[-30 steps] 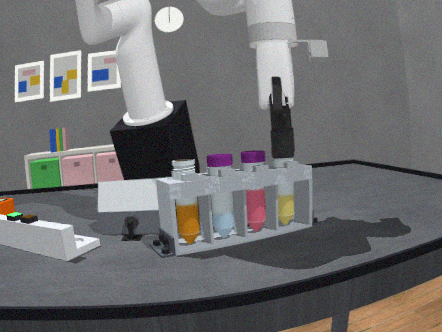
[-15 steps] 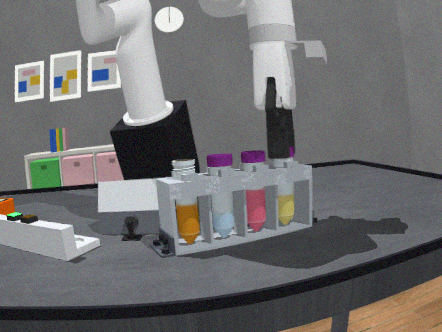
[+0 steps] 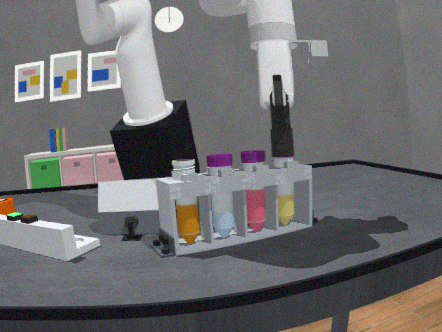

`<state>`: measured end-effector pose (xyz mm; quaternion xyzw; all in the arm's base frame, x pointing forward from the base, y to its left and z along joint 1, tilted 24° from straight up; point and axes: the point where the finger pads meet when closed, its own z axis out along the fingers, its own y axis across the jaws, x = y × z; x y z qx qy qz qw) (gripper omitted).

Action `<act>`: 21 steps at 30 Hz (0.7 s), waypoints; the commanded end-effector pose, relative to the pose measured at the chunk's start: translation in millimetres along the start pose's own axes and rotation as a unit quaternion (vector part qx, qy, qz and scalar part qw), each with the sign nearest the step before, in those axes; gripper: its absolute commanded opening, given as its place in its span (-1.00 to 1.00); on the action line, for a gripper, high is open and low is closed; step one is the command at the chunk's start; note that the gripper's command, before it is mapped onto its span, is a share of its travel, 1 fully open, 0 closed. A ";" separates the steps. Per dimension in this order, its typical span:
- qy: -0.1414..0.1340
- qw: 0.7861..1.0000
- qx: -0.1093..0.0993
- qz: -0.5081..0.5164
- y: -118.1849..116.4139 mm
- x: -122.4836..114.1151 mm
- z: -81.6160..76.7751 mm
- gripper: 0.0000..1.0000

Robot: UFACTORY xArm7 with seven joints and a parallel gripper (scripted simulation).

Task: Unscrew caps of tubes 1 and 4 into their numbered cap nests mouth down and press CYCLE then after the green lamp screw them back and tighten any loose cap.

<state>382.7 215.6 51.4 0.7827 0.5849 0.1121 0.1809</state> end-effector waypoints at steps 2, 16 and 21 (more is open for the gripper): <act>0.002 0.992 0.004 -0.127 0.9 2.1 -1.7 -0.08; 0.003 0.933 0.003 -0.359 0.9 2.2 -1.7 -0.08; 0.004 0.893 0.003 -0.451 0.8 2.1 -1.7 -0.08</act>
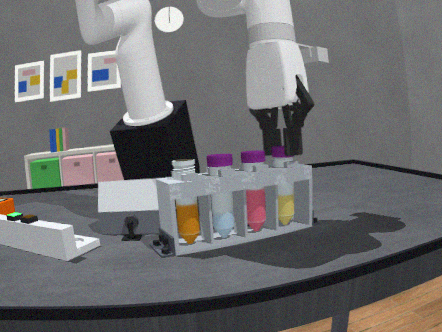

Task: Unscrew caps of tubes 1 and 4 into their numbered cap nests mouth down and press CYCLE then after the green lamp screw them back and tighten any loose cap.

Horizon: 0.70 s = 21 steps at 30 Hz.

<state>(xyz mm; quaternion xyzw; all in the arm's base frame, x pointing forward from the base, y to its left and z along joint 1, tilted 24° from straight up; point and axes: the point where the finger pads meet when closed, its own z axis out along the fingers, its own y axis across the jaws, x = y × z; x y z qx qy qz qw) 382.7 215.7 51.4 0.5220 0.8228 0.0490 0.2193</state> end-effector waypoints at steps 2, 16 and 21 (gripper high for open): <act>0.011 0.989 0.014 -0.145 2.1 1.0 -1.6 -0.08; 0.013 0.946 0.011 -0.324 2.0 1.0 -1.6 -0.08; 0.013 0.946 0.011 -0.324 2.0 0.9 -1.6 -0.08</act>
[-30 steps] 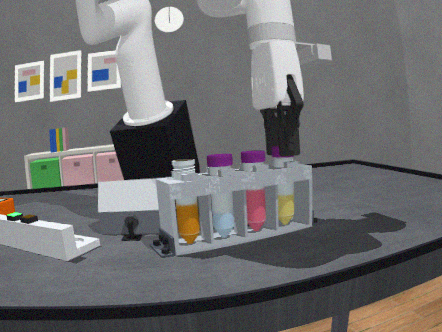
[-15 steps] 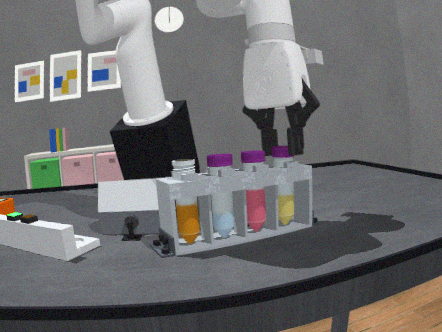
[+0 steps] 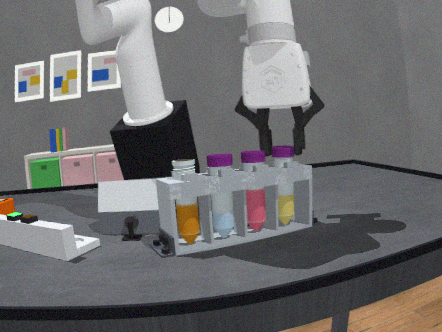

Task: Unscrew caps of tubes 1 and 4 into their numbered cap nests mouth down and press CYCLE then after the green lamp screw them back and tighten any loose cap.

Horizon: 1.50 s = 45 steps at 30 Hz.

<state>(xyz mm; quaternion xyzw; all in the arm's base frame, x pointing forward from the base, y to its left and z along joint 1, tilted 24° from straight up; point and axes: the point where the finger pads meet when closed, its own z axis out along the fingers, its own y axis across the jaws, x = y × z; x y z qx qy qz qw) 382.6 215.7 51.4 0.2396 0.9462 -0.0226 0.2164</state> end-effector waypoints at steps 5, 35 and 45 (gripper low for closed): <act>0.009 1.000 0.004 -0.013 2.1 -0.6 -1.5 -1.00; 0.008 0.918 0.008 0.397 2.1 -0.6 -0.6 -1.00; 0.006 0.826 0.010 0.563 2.1 -0.6 -0.2 -1.00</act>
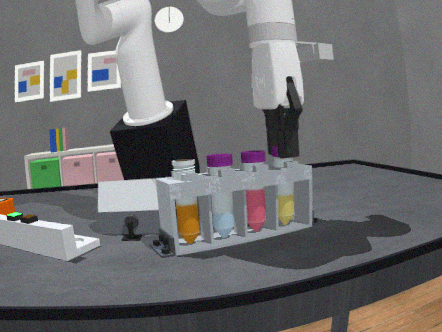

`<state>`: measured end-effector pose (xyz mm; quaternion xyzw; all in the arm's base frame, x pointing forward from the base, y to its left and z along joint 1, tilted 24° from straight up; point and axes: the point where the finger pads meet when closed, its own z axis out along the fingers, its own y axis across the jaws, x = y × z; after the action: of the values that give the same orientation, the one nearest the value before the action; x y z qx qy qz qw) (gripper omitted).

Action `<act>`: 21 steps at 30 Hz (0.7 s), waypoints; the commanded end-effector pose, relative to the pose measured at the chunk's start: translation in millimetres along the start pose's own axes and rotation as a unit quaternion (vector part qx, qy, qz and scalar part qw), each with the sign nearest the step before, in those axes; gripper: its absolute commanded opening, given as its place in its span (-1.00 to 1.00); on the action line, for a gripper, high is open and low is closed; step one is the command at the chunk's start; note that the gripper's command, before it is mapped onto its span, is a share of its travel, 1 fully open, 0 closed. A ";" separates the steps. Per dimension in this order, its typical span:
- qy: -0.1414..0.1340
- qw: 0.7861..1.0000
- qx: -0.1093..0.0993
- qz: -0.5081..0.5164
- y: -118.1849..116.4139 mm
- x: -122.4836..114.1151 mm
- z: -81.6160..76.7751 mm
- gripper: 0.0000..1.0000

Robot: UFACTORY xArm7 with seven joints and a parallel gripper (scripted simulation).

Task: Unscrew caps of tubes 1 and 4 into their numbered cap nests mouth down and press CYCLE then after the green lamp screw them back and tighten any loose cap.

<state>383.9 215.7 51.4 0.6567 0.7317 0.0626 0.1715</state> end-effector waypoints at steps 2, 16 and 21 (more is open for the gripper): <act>-0.005 0.987 -0.024 0.157 0.5 1.6 -0.6 -1.00; -0.002 0.958 -0.026 0.286 0.5 1.6 -0.3 -1.00; -0.002 0.958 -0.026 0.286 0.5 1.6 -0.3 -0.08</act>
<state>383.7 216.0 50.3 0.8335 0.5149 0.1197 0.1609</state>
